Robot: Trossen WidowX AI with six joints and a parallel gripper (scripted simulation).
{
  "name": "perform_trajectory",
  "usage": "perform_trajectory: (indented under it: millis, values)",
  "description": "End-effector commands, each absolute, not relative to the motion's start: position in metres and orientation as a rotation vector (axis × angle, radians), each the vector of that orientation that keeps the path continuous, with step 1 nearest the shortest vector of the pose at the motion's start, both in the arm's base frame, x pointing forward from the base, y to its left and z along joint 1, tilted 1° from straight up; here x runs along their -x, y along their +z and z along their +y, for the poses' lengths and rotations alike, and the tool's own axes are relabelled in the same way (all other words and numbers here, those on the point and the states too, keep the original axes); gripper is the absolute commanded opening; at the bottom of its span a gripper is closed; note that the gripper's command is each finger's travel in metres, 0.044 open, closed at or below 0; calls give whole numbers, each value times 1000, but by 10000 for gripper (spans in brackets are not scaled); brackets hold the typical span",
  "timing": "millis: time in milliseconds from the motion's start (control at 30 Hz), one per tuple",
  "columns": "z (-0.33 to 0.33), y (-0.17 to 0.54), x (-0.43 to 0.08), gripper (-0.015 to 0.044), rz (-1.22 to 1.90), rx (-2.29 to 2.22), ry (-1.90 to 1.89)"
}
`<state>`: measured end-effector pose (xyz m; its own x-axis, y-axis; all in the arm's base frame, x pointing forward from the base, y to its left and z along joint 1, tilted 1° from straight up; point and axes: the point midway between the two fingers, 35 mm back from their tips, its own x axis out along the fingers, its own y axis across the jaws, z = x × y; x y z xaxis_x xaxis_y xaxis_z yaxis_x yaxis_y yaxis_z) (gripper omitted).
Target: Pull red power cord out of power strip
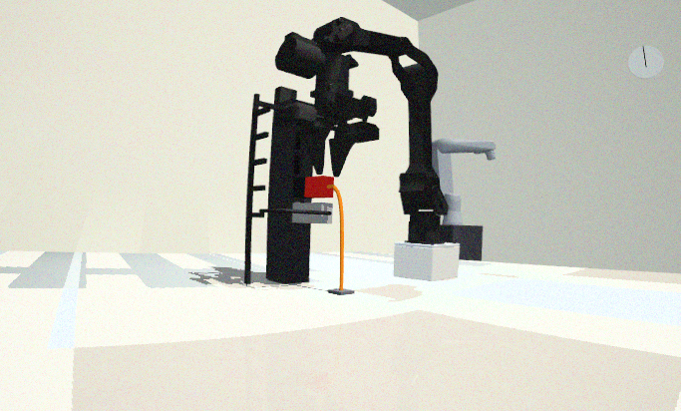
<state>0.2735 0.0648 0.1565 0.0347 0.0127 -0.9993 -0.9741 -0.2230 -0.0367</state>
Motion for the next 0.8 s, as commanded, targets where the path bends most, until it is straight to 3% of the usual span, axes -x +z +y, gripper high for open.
perform_trajectory:
  millis: [0,733,767]
  values:
    - [57,156,-274,160,1061,1382,1355]
    - [50,144,-275,160,1061,1382,1354]
    - [50,147,-276,134,1062,1383,1347]
